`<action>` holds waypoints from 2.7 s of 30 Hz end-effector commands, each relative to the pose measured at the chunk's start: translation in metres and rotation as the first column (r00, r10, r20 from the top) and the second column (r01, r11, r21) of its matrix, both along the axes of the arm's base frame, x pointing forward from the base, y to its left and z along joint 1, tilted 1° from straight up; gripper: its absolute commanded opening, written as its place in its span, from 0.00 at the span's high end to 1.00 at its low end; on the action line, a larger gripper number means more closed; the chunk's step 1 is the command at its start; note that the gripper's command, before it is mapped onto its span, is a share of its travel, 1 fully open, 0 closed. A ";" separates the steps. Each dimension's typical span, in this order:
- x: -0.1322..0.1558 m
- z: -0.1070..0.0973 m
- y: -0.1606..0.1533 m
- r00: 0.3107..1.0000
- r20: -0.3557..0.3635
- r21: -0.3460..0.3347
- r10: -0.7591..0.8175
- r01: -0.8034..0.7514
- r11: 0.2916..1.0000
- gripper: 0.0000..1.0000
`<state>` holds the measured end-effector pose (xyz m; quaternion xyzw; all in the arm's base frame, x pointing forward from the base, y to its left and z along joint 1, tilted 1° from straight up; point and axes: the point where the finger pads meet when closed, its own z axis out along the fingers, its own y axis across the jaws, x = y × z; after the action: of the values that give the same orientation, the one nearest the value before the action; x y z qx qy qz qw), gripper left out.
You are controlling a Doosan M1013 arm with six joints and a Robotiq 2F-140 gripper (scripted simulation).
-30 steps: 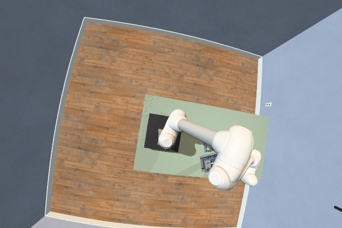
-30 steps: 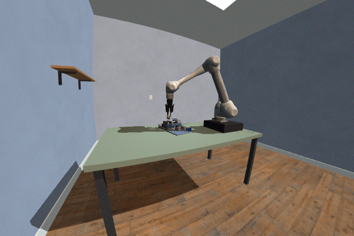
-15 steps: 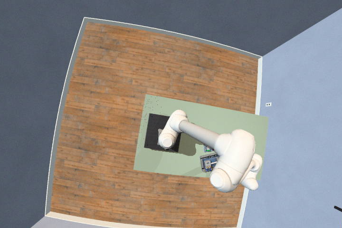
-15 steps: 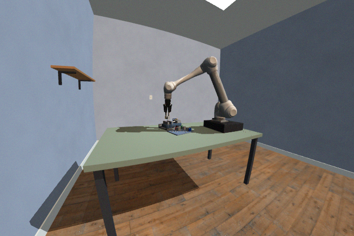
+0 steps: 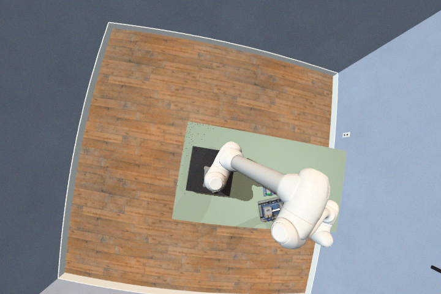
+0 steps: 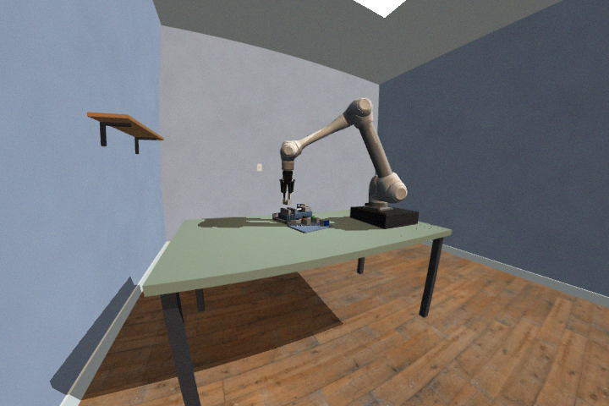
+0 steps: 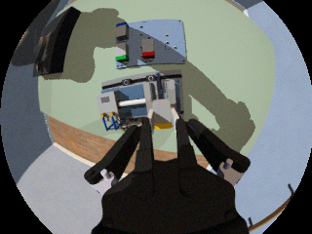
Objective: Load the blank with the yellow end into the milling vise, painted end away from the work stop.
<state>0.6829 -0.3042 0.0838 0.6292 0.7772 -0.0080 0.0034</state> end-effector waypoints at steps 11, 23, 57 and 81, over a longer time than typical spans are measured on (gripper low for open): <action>-0.002 0.000 0.006 1.000 0.000 0.000 0.000 0.000 1.000 1.00; -0.003 0.000 0.010 1.000 0.000 0.000 0.000 0.000 1.000 1.00; -0.004 0.000 0.014 1.000 0.000 0.000 0.000 0.000 1.000 1.00; -0.004 -0.029 0.015 1.000 0.000 0.000 0.000 0.000 1.000 1.00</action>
<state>0.6784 -0.2888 0.0546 0.6292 0.7772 -0.0080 0.0033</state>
